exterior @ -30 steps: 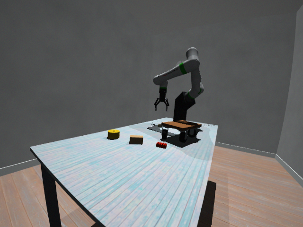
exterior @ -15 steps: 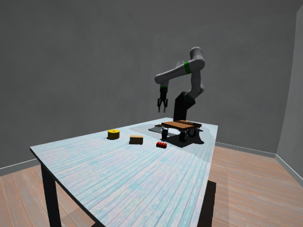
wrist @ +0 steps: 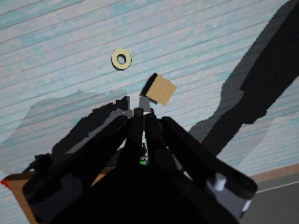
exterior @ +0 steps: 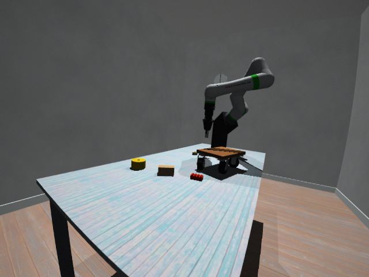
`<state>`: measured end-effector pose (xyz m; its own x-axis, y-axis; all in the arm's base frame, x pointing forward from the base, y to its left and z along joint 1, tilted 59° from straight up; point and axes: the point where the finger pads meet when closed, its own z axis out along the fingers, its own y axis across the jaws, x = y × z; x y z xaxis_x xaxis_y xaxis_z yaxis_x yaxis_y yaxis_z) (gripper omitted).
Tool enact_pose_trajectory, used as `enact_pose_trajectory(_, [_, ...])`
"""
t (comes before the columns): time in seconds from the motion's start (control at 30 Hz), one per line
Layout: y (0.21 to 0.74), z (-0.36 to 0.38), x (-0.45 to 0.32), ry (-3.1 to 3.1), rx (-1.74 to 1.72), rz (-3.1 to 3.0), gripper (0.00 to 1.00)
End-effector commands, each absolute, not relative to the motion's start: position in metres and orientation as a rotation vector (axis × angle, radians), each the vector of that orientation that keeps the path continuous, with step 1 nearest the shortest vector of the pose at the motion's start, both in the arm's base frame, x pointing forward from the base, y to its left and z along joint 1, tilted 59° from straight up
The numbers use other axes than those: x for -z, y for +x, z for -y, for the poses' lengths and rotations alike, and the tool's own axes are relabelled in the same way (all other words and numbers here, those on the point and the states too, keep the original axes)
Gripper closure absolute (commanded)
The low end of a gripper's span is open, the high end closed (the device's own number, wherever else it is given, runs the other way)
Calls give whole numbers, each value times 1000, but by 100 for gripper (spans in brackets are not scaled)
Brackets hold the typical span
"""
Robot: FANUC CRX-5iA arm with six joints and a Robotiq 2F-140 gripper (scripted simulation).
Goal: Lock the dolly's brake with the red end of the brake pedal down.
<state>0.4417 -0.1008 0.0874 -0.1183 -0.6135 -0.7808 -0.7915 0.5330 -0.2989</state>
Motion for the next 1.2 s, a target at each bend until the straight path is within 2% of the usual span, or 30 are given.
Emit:
enact_pose_trajectory(0.0, [442,68,-149,-1240,-177,-1772,100])
enact_pose_trajectory(0.47, [413,-14,-251,-1378,-68,-1613,100])
enact_pose_trajectory(0.9, [412,-17,-254,-1407,-45,-1585,100])
enact_pose_trajectory(1.17, [414,-19,-252,-1624,128,-1365,100])
